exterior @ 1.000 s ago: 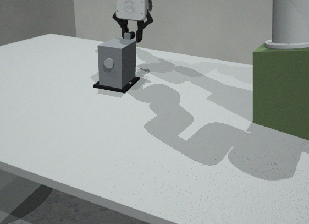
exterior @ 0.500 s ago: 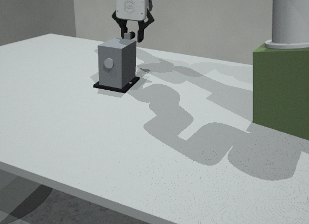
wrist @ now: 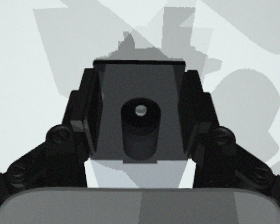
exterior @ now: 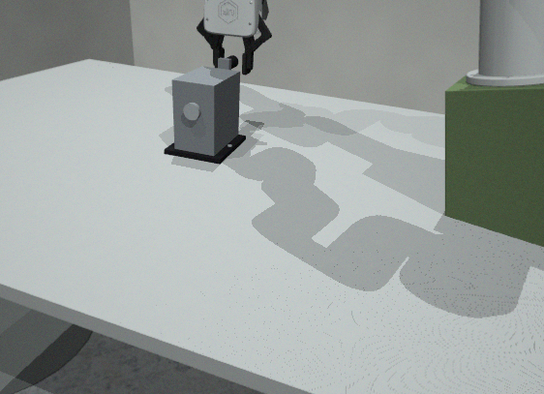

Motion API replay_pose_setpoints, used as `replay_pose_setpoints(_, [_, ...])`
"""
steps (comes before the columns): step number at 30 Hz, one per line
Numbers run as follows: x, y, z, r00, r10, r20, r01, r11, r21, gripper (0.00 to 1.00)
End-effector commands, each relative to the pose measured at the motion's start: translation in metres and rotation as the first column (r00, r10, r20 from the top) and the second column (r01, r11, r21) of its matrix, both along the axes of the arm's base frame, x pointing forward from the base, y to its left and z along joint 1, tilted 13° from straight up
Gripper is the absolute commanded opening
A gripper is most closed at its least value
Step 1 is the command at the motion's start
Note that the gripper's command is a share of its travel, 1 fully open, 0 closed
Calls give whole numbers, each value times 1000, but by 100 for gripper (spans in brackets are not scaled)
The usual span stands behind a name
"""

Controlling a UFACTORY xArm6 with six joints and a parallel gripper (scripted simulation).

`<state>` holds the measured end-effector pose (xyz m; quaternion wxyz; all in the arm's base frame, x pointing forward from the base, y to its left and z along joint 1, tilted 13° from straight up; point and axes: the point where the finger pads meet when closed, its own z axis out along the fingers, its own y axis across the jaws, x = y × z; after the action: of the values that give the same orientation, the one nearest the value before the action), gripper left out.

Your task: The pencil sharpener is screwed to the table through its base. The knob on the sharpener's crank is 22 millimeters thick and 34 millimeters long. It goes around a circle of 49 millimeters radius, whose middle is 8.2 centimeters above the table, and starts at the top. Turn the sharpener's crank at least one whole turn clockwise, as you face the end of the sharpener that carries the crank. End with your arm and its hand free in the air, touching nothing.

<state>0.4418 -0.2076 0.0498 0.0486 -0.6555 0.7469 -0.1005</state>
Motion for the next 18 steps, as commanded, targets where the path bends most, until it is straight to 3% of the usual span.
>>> replay_pose_setpoints(1, [1,-1,2,1000,0,3,0,1000,-2,54])
replay_pose_setpoints(18, [1,0,3,1000,0,3,0,1000,-2,54])
